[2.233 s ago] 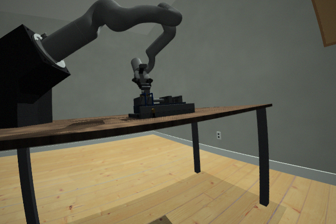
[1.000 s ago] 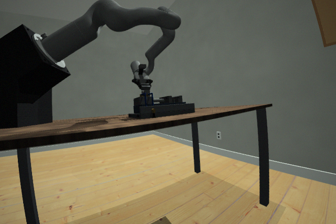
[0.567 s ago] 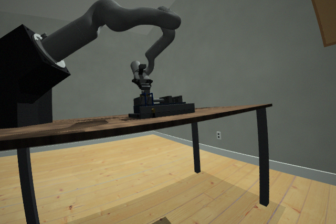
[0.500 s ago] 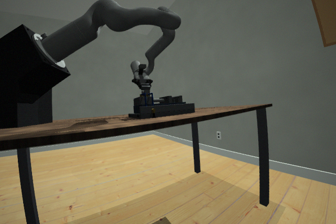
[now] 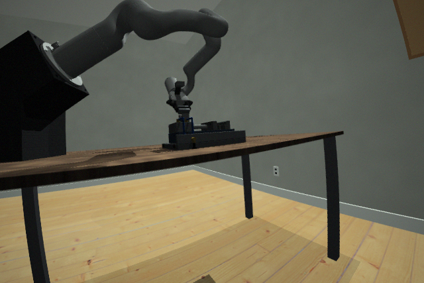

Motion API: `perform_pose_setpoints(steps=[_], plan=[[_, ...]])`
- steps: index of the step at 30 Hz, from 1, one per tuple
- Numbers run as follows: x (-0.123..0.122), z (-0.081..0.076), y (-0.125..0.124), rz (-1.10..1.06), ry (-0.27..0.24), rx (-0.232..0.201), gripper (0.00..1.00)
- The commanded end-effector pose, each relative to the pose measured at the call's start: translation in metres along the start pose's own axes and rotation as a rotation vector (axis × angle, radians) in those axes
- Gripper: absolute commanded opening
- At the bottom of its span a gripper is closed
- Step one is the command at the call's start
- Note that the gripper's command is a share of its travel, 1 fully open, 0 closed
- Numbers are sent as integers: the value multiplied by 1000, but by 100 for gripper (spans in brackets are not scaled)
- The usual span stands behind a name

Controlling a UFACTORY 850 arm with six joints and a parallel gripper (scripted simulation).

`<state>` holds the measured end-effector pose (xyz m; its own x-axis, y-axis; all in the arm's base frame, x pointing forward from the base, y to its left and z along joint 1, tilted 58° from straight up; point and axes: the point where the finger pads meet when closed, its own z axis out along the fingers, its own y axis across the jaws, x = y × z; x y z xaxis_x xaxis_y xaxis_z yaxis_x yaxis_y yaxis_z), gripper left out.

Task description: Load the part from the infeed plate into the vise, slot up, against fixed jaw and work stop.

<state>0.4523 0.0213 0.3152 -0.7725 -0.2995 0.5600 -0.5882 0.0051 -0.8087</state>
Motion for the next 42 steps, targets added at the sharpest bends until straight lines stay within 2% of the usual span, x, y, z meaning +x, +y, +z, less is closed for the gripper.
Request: perform_pose_setpoints(steps=[1, 42], plan=[[0, 0, 0, 1, 0, 0, 0], [-10, 6, -1, 1, 0, 0, 0]])
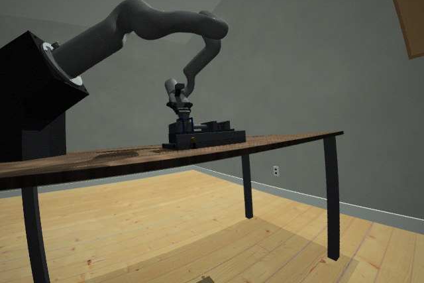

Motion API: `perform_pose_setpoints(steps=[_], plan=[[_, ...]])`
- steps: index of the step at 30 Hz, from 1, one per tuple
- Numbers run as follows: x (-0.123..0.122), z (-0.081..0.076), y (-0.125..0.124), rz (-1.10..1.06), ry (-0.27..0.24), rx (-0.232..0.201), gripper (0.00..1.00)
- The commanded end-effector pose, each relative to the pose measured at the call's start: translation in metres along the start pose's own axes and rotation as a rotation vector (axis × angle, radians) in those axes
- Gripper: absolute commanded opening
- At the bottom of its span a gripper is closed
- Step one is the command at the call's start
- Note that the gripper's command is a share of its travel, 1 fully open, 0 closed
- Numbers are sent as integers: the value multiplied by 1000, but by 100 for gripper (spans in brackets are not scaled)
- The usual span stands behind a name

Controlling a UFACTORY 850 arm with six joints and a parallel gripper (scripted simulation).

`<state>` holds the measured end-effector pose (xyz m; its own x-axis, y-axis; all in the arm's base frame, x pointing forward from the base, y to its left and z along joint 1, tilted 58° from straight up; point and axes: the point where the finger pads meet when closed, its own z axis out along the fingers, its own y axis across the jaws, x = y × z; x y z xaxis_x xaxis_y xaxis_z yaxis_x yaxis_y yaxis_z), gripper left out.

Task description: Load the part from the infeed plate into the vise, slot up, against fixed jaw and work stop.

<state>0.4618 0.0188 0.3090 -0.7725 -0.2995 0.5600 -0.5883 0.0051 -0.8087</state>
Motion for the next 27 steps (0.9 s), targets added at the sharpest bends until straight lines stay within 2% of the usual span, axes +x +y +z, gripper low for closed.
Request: perform_pose_setpoints(steps=[1, 27], plan=[[-1, 0, 0, 1, 0, 0, 0], [-8, 5, -1, 1, 0, 0, 0]])
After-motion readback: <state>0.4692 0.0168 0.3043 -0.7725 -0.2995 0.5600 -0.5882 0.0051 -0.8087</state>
